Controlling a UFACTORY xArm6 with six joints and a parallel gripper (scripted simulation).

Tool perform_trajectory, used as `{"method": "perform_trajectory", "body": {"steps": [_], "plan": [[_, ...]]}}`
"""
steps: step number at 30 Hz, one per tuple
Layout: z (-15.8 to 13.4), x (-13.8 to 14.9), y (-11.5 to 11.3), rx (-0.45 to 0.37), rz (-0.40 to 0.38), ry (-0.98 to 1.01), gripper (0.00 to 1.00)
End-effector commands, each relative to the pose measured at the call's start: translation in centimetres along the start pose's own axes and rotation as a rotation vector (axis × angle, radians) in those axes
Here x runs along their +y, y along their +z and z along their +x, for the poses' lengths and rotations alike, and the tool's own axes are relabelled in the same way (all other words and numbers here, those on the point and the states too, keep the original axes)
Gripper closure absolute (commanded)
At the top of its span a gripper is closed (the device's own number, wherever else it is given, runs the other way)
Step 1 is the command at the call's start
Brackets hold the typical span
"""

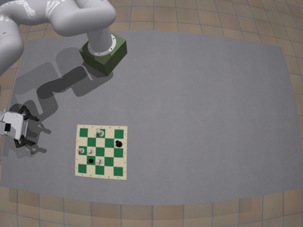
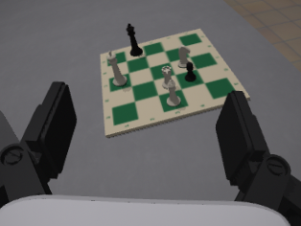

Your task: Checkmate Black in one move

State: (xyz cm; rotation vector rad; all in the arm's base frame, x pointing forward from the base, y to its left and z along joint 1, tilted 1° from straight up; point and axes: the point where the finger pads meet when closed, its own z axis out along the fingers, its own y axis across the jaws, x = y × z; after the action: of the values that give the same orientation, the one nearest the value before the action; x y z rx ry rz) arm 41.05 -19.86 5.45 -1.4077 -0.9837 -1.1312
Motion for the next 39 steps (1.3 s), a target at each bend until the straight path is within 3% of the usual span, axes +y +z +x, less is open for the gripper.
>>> {"method": "perform_trajectory", "body": {"steps": [1,10,17,21,22,24,25,27,28,31,32,35,36,39], "plan": [[2.0,-0.4,-0.2,-0.003,-0.004,-0.001,0.00],[1.4,-0.2,0.4,-0.030,0.006,-0.016,0.00],[-0.9,0.2,5.4,-0.290,0.123,-0.190,0.00],[-0.9,0.2,5.4,-0.305,0.129,-0.200,0.00],[-1.5,0.2,6.5,-0.379,0.175,-0.262,0.00],[-1.5,0.2,6.5,-0.379,0.175,-0.262,0.00],[-2.1,0.1,7.5,-0.456,0.231,-0.335,0.00],[-2.1,0.1,7.5,-0.456,0.231,-0.335,0.00],[-2.7,-0.1,8.6,-0.524,0.291,-0.408,0.00],[-2.7,-0.1,8.6,-0.536,0.297,-0.418,0.00],[-3.1,-0.2,9.5,-0.605,0.367,-0.501,0.00],[-3.1,-0.2,9.5,-0.615,0.373,-0.511,0.00],[-3.5,-0.4,10.3,-0.676,0.448,-0.597,0.00],[-3.5,-0.4,10.3,-0.691,0.458,-0.614,0.00]]}}
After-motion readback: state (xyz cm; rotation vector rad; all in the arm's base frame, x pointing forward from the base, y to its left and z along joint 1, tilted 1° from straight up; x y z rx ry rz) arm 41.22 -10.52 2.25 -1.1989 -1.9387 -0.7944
